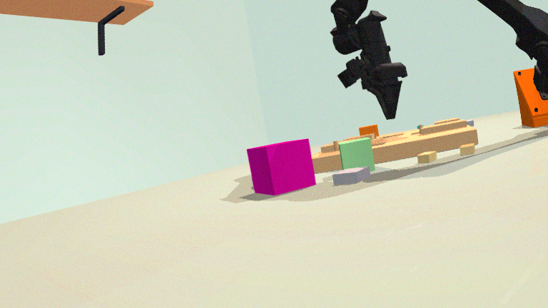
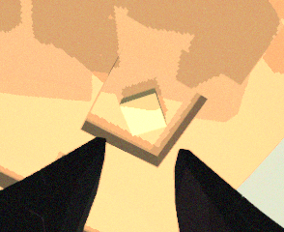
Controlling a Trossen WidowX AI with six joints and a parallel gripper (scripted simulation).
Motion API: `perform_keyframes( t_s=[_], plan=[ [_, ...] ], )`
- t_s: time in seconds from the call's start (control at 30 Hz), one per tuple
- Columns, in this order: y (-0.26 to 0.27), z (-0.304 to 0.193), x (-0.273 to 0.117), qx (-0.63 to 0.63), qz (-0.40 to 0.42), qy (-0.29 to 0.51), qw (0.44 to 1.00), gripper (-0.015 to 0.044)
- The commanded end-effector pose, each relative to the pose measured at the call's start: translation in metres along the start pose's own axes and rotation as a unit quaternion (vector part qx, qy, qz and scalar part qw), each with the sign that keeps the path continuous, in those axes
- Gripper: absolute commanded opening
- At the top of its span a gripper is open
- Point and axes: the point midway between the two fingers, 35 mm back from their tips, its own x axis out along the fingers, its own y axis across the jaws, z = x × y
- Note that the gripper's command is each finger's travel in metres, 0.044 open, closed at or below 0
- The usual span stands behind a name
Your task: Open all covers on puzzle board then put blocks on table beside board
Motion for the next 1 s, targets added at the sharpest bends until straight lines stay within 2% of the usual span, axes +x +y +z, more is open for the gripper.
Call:
perform_keyframes(
  t_s=[0.0,0.97],
  plan=[
    [0.0003,0.0009,0.0002,0.026,0.0,-0.002,1.0,0.0144],
    [0.0005,0.0009,0.0038,0.236,0.001,-0.002,0.972,0.0144]
  ],
)
